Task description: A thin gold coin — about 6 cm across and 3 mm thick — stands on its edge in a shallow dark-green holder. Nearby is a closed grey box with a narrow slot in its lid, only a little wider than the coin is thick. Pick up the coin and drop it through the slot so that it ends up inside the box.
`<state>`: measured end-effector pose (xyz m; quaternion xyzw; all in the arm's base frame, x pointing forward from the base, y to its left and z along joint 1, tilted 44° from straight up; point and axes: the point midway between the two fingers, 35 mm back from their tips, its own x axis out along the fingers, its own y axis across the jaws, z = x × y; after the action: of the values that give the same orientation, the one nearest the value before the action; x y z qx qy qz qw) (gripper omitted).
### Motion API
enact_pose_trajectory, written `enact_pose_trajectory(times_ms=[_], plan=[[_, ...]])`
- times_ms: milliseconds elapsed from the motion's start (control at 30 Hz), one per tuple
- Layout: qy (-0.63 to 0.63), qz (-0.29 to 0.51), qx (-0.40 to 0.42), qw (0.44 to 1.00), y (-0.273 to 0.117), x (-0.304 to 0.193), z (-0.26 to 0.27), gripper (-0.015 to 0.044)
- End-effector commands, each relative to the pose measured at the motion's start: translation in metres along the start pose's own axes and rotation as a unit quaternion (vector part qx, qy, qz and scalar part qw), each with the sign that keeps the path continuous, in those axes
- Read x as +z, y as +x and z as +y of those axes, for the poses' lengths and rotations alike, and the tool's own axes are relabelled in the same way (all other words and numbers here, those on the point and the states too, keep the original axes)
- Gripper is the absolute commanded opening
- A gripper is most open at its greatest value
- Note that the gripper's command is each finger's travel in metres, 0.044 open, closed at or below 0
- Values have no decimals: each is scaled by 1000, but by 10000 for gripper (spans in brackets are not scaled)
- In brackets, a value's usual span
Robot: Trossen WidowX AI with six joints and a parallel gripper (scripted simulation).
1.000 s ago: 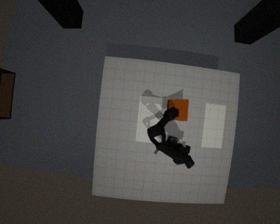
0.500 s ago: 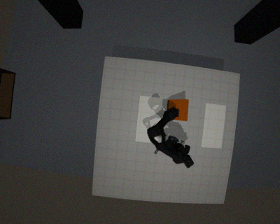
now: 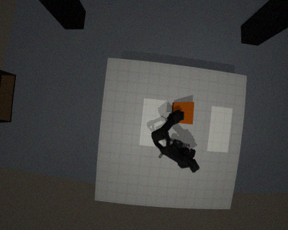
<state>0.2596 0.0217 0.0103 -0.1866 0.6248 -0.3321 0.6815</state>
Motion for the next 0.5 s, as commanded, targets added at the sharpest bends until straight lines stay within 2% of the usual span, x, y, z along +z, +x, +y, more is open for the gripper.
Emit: enact_pose_trajectory(times_ms=[0, 167, 267, 467], plan=[[1, 0, 1, 1000, -6, 0, 0, 239], [1, 0, 1, 1000, -20, 0, 0, 371], [-1, 0, -1, 1000, -51, -2, -1, 440], [-1, 1, -2, 1000, -60, -3, -2, 440]])
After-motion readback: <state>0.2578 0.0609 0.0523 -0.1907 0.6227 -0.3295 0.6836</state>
